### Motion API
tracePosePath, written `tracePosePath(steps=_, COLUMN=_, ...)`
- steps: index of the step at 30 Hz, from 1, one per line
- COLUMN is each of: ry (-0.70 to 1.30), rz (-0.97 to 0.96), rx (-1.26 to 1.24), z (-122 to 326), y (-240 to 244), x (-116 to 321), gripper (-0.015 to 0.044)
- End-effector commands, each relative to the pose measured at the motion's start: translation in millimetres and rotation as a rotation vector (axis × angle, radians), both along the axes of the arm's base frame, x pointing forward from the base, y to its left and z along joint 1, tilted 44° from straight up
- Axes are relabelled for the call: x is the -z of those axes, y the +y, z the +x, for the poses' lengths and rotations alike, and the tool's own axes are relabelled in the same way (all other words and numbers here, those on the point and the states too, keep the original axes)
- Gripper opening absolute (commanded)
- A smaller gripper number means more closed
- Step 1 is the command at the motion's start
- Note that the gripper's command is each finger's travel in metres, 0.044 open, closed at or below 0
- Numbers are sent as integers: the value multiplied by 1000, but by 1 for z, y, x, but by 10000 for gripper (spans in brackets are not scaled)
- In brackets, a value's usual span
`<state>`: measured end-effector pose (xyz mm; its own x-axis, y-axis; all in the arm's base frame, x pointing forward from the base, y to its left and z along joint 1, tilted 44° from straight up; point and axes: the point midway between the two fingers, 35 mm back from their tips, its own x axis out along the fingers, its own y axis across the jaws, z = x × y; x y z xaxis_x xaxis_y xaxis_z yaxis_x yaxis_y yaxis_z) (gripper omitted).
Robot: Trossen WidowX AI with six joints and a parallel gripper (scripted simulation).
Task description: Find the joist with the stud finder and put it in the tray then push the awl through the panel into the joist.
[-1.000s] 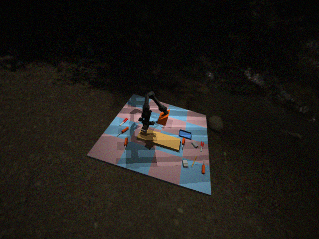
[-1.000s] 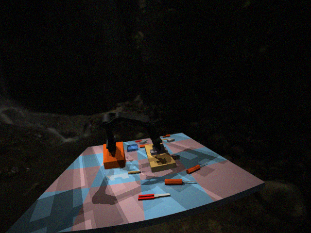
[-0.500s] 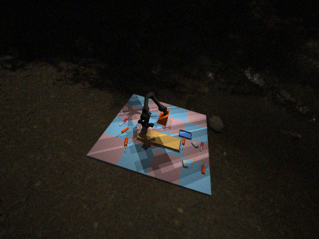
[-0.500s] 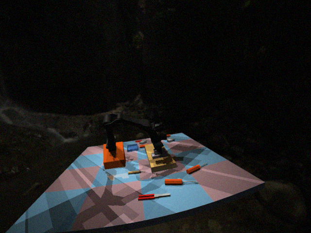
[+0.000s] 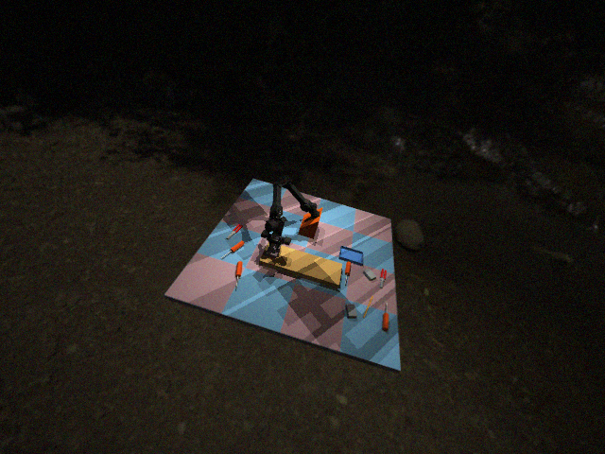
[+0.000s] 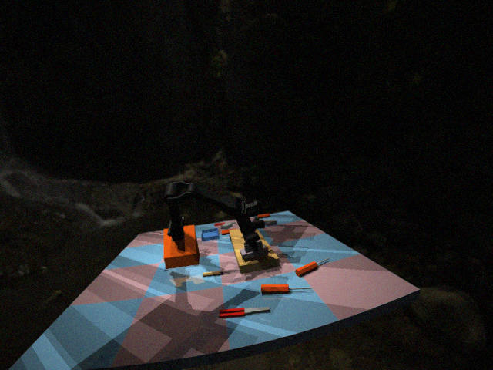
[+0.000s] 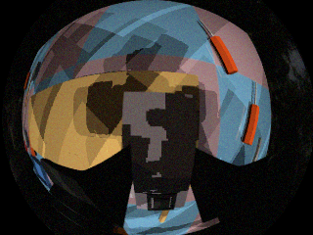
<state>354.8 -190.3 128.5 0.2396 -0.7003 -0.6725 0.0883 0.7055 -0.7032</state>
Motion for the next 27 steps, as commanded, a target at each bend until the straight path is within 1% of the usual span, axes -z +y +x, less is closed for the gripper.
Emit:
tracePosePath(steps=1, ry=3, rz=3, rx=-8, z=0, y=-2, x=5, gripper=0)
tracePosePath(steps=15, ry=3, rz=2, rx=-8, z=0, y=-11, x=14, gripper=0)
tracePosePath(steps=27, ry=4, rz=5, rx=-8, z=3, y=20, x=46, gripper=0)
